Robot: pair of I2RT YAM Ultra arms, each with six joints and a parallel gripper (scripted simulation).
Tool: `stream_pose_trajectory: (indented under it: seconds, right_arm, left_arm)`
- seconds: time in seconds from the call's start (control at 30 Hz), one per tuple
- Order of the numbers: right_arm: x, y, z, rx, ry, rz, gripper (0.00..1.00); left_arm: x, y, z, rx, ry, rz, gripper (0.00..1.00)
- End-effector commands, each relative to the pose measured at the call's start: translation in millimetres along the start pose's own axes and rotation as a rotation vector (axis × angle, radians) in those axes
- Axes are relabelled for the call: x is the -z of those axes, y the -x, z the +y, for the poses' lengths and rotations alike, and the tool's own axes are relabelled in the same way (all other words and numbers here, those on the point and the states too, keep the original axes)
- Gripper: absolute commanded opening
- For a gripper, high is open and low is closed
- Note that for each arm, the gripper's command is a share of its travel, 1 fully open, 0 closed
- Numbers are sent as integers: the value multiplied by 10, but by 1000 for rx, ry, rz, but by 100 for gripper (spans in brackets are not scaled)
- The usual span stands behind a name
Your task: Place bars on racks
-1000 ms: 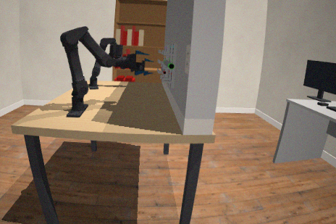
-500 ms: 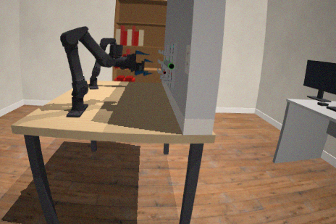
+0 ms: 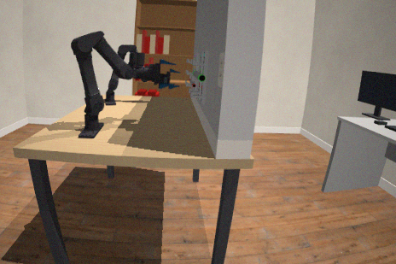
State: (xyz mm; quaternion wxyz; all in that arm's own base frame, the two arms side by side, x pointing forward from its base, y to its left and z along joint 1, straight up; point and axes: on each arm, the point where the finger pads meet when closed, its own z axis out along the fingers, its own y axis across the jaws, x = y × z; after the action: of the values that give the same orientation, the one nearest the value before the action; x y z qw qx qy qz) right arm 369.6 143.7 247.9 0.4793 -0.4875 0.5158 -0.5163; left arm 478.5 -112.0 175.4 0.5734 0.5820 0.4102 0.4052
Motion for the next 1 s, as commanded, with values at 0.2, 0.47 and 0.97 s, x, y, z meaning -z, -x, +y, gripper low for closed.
stream_pose_trajectory:
  seconds: [0.2, 0.47, 0.97]
  right_arm:
    - [48, -6, -70, -15, -12, -3, 100]
    - [48, -6, -70, -15, -12, -3, 100]
    - [48, -6, -70, -15, -12, -3, 100]
  left_arm:
    - [19, -9, -2, 1, 14, -1, 100]
    - [19, -6, -31, 1, 14, -1, 100]
    - [-110, -1, -36, 1, 14, -1, 100]
